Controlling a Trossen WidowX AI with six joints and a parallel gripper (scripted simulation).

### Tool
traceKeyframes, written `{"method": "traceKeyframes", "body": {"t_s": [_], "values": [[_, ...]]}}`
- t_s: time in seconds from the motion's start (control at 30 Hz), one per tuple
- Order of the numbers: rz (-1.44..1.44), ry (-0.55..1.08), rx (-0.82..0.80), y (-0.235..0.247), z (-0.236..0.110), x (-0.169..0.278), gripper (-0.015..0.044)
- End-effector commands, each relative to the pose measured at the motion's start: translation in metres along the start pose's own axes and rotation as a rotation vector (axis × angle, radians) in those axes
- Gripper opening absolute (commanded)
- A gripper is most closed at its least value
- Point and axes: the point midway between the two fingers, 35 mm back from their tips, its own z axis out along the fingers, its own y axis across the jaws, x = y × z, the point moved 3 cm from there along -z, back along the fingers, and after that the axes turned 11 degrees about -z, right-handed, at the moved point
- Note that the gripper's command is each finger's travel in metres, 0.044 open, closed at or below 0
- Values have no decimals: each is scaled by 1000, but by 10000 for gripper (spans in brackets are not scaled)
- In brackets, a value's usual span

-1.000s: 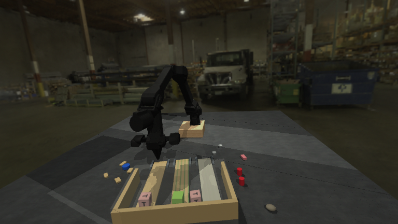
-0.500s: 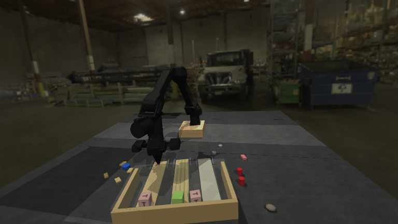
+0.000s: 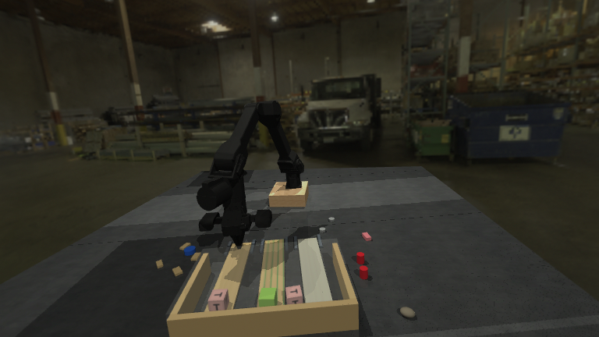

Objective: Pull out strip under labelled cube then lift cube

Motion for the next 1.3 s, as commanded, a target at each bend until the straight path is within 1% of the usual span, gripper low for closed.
{"method": "traceKeyframes", "body": {"t_s": [0.0,1.27], "values": [[-7,-2,-5,1,1,0,0],[-7,-2,-5,0,4,-1,0]]}}
